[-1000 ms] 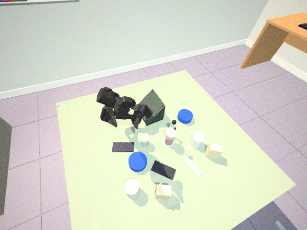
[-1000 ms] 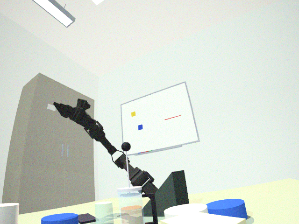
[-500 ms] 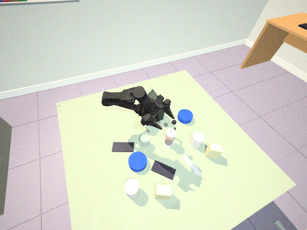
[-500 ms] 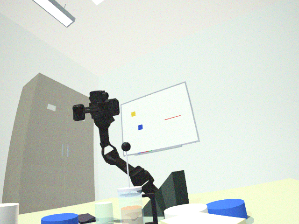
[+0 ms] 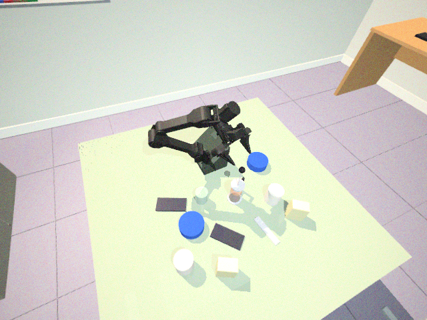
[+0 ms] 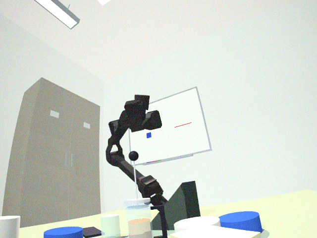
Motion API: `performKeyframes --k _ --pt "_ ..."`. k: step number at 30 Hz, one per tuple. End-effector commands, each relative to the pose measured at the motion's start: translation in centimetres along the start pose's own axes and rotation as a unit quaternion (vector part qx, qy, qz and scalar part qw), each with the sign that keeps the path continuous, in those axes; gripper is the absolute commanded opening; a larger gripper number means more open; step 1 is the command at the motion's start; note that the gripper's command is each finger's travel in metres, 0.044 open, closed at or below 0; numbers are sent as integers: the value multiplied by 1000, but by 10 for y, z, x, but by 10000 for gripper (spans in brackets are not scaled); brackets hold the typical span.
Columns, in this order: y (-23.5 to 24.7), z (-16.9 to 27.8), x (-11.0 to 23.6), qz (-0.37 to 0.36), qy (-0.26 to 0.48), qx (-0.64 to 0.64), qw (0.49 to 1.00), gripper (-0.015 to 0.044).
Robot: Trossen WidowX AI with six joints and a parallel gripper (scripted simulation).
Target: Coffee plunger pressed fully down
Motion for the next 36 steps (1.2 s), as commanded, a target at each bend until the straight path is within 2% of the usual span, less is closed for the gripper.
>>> performKeyframes --k 1,9,36 --pt "24 26 13 51 -20 -4 998 440" --pt "16 70 -12 53 -21 -5 998 440" --pt "12 68 -47 53 -21 -6 998 440"
Point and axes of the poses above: the point midway between the two fingers, 35 mm back from their tips, its own x axis back along the fingers, its own y axis across the jaws, z = x × y, the point moved 6 cm from there along x, back along the fingers, and after that the axes turned 5 degrees about -x, right-handed, at the moved point
